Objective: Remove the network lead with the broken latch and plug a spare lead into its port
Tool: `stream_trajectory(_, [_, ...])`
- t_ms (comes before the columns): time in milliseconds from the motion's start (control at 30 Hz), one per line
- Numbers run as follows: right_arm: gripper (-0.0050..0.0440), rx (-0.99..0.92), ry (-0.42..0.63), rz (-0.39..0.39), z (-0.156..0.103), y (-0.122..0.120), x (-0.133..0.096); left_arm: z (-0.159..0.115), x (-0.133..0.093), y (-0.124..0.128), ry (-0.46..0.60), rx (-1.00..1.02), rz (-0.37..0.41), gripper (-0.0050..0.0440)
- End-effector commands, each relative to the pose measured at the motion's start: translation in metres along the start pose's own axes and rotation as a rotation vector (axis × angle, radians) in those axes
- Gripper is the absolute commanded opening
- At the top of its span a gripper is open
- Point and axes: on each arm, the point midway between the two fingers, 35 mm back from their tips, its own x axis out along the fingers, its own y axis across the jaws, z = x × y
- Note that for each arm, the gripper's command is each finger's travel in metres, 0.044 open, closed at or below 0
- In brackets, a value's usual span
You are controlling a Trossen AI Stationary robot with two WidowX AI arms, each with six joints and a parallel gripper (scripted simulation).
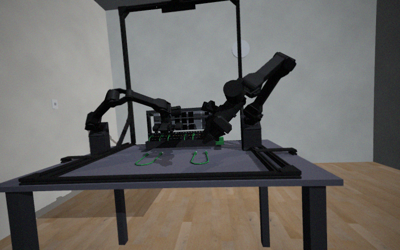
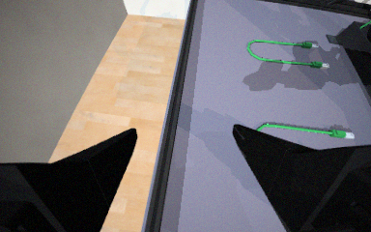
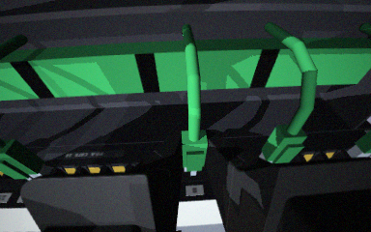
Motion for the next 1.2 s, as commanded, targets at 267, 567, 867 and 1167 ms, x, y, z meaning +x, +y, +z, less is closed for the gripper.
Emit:
stream_trajectory(267, [0.0055, 0.000, 0.000, 0.000, 0.036, 0.000, -0.017, 0.000, 0.000, 0.000, 0.000, 0.000, 0.000, 0.0440])
stream_trajectory(567, [0.0055, 0.000, 0.000, 0.000, 0.036, 0.000, -0.017, 0.000, 0.000, 0.000, 0.000, 0.000, 0.000, 0.0440])
stream_trajectory(867, [0.0055, 0.005, 0.008, 0.000, 0.034, 0.000, -0.016, -0.008, -0.023, -0.038, 0.104, -0.204, 0.085, 0.0176])
stream_trajectory(1167, [0.0055, 0.005, 0.008, 0.000, 0.034, 0.000, -0.016, -0.016, -0.045, -0.077, 0.211, -0.400, 0.163, 0.0176])
